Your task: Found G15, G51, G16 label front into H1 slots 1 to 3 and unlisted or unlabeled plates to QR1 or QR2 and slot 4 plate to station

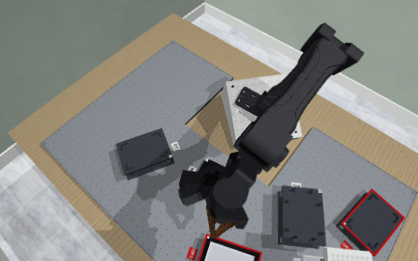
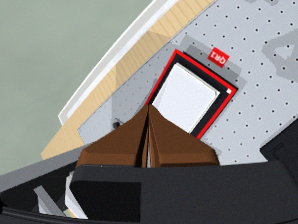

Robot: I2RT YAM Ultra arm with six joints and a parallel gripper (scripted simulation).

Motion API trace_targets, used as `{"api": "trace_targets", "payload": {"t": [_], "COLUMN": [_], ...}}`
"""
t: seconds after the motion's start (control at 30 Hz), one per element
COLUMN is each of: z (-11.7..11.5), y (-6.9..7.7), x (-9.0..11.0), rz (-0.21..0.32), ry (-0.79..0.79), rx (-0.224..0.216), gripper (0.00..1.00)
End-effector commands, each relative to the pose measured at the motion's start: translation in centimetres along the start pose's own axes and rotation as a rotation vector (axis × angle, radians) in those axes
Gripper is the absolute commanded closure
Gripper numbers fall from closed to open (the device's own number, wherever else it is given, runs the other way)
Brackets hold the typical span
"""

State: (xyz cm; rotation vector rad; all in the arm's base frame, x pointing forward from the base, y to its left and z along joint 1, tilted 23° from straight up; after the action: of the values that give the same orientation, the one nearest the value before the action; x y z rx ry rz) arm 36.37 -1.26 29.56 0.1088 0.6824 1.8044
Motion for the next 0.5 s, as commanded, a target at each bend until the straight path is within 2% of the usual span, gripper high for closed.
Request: {"api": "trace_targets", "payload": {"t": [0.0,0.07,0.1,0.17,0.23,0.33,0.43,0.47], "z": [-1.0,-1.5,-1.8,-2.2,-2.2,-3.0,-3.8,-4.1], "y": [0.5,0.6,0.6,0.8,0.8,1.0,1.3,1.4], "x": [-0.2,-0.5,-0.6,-0.8,-0.8,-1.2,-1.5,-1.6], "rz": [0.012,0.016,0.016,0.025,0.025,0.043,0.044,0.052], "ry": [0.064,0.097,0.097,0.137,0.137,0.196,0.199,0.218], "rx": [0.047,0.076,0.076,0.111,0.111,0.163,0.166,0.182], "gripper": [1.0,1.0,1.0,1.0,1.0,1.0,1.0,1.0]}}
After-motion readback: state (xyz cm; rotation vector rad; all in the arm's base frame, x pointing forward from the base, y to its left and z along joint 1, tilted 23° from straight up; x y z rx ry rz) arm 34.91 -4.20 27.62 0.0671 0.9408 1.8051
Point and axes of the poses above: the point where the finger pads meet when closed, its own y axis back along the fingers, its own z axis across the jaws, x = y × z, the point moved 4 cm from there along y, back along the fingers
